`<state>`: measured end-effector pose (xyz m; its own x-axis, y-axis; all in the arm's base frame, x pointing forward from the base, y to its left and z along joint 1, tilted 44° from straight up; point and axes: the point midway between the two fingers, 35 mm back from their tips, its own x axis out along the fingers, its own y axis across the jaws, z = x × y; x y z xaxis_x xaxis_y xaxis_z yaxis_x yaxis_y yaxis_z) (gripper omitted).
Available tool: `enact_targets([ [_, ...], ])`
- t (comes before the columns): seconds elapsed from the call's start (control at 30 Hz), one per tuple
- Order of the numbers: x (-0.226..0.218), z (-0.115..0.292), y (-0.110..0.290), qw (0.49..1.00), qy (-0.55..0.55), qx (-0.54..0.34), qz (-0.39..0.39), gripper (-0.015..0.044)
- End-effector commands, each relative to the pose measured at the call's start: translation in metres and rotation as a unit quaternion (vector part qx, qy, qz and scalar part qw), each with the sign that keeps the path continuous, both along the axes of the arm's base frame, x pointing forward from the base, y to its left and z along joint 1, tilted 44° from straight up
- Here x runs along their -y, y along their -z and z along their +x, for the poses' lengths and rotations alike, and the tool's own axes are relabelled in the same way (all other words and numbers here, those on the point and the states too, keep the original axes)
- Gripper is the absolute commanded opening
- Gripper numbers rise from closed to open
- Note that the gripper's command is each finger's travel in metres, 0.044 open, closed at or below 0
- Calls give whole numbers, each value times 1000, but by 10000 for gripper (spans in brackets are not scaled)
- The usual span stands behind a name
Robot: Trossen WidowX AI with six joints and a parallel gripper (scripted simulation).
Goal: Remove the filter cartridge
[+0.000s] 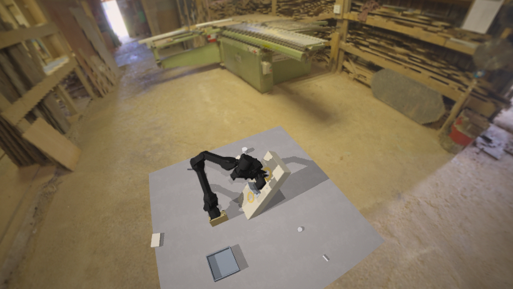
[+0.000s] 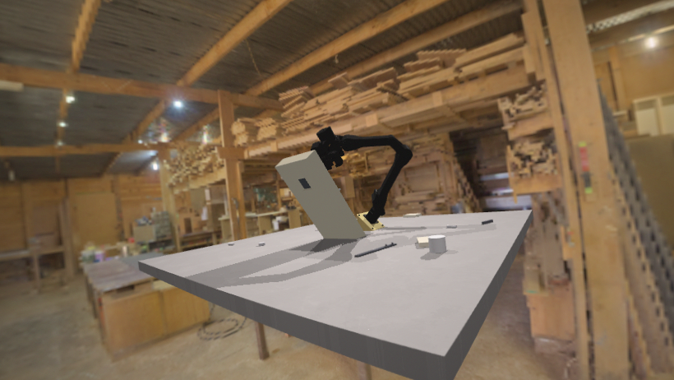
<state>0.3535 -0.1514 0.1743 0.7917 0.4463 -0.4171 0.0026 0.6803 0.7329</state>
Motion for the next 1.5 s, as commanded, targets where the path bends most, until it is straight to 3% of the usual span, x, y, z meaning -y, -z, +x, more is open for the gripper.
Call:
enact_targets([
  [0.0,0,0,0,1000,1,-1,0,97],
  [1.3,-7,14,7,1000,1,-1,0,97],
  [1.47,-4,11,5,1000,3,2,2,63],
])
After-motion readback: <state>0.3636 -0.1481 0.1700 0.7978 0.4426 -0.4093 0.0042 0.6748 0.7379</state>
